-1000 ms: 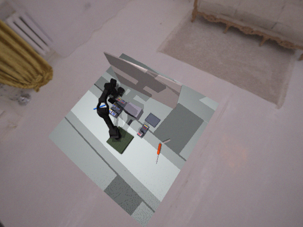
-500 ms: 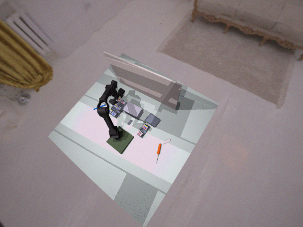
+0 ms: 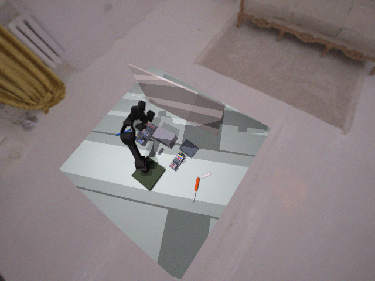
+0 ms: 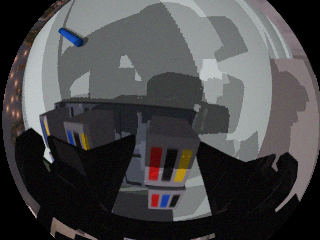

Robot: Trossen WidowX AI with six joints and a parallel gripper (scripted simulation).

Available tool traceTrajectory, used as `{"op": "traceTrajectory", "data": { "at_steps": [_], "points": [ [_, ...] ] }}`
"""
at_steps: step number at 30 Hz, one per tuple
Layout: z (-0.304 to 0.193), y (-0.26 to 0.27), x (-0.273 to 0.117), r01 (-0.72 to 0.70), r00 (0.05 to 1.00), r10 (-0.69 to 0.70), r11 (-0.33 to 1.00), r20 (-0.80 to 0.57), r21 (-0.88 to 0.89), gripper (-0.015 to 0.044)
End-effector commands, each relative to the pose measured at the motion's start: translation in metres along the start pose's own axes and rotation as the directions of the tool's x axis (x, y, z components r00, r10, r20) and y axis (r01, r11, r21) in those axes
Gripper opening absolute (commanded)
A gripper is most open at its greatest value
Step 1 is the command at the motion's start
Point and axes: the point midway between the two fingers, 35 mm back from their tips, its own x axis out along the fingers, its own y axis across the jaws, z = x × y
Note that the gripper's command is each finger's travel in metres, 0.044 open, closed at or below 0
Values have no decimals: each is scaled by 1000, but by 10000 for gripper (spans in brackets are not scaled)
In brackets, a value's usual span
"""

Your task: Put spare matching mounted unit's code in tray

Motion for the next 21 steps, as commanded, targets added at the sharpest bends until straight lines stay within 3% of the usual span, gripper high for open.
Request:
{"op": "traceTrajectory", "data": {
  "at_steps": [1,5,13,17,21],
  "points": [
    [0,0,0,0,1000,0,1000,0,0,274],
    [0,0,0,0,1000,0,1000,0,0,169],
    [0,0,0,0,1000,0,1000,0,0,115],
    [0,0,0,0,1000,0,1000,0,0,10],
    [0,0,0,0,1000,0,1000,0,0,0]
  ]
}}
